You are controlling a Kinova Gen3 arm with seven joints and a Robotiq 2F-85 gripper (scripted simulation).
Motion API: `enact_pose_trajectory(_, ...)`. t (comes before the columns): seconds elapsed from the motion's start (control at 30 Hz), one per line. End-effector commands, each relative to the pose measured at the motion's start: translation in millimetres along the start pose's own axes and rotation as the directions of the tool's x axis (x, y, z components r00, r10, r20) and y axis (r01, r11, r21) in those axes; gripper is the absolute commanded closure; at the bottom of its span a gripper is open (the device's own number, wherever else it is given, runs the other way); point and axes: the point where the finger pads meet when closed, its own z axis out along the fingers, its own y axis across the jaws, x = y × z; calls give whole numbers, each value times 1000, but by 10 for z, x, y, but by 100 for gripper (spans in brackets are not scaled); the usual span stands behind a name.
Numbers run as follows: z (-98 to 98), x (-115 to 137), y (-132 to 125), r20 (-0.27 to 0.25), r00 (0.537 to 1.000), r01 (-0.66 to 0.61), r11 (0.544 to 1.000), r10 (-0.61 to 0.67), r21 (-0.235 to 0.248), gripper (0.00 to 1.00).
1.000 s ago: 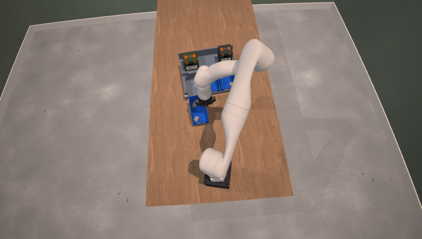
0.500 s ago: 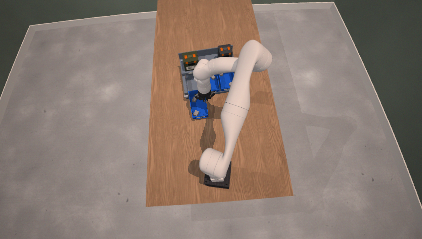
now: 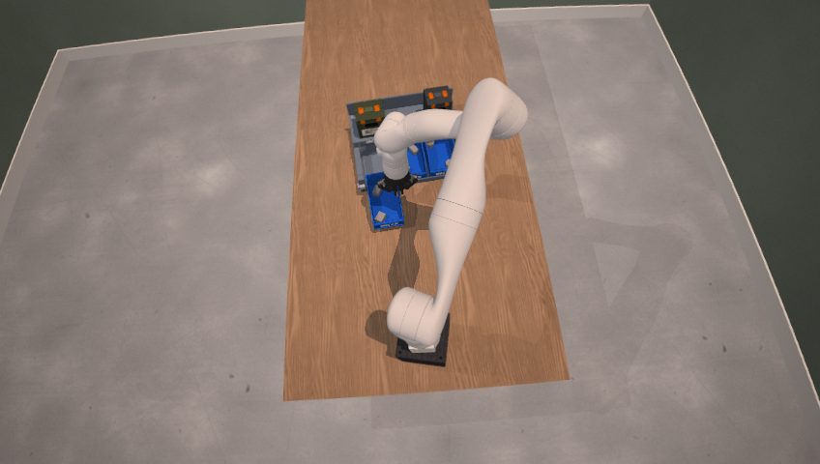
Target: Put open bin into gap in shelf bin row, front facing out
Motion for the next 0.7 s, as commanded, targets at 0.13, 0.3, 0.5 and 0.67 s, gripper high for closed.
enact_pose_trajectory(0.13,-16,-37,-5,-3,1000,0,1000,0,0,90)
enact_pose_trajectory(0.3,-18,-47,-6,-4,1000,0,1000,0,0,90)
enact_pose_trajectory(0.5,-18,-47,-6,-4,1000,0,1000,0,0,90)
enact_pose_trajectory(0.67,-15,-69,-6,-3,1000,0,1000,0,0,90)
